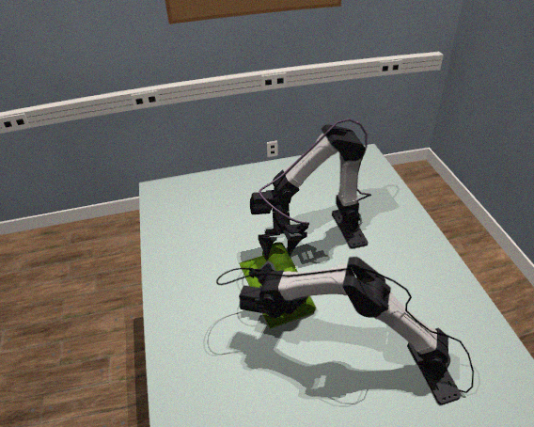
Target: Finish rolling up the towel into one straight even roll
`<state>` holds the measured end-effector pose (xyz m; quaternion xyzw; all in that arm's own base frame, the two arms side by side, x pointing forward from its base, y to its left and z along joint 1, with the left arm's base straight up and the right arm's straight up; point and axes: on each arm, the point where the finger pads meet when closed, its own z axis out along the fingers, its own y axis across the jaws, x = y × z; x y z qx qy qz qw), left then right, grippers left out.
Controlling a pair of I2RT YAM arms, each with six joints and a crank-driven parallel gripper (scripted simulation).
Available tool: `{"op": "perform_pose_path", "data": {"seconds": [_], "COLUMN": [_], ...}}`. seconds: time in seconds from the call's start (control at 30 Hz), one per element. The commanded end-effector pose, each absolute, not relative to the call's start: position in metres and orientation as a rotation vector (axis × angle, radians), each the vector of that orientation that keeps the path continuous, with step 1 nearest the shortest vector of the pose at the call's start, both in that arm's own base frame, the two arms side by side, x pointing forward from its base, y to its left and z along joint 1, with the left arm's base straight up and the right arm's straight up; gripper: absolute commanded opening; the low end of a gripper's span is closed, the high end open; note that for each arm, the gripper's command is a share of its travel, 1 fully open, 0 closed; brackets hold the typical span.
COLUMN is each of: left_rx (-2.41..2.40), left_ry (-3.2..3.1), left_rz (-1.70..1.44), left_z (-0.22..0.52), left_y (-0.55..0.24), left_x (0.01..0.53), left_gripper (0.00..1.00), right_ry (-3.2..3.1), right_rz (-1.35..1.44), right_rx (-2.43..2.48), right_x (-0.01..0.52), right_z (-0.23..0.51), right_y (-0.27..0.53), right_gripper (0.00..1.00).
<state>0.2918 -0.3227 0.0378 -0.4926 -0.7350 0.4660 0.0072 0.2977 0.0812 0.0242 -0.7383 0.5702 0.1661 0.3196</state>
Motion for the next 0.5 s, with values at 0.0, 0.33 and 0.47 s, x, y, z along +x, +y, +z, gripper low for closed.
{"op": "perform_pose_path", "data": {"seconds": [0.0,0.33,0.47], "left_rx": [-1.525,-1.525,-1.525], "left_ry": [-2.278,-2.278,-2.278], "left_rz": [1.465,1.465,1.465], "left_z": [0.0341,0.0341,0.0341], "left_y": [-0.3217,-0.3217,-0.3217], "left_x": [0.2906,0.2906,0.2906], "left_gripper": [0.32,0.32,0.32], "right_ry": [1.449,1.449,1.449], "right_rz": [0.388,0.388,0.388], "right_rx": [-1.926,-1.926,-1.926], "right_x": [0.3186,0.3203,0.3203], "right_z": [0.0357,0.0391,0.0391], "right_y": [0.0888,0.0898,0.0898], "right_gripper": [0.98,0.64,0.53]}}
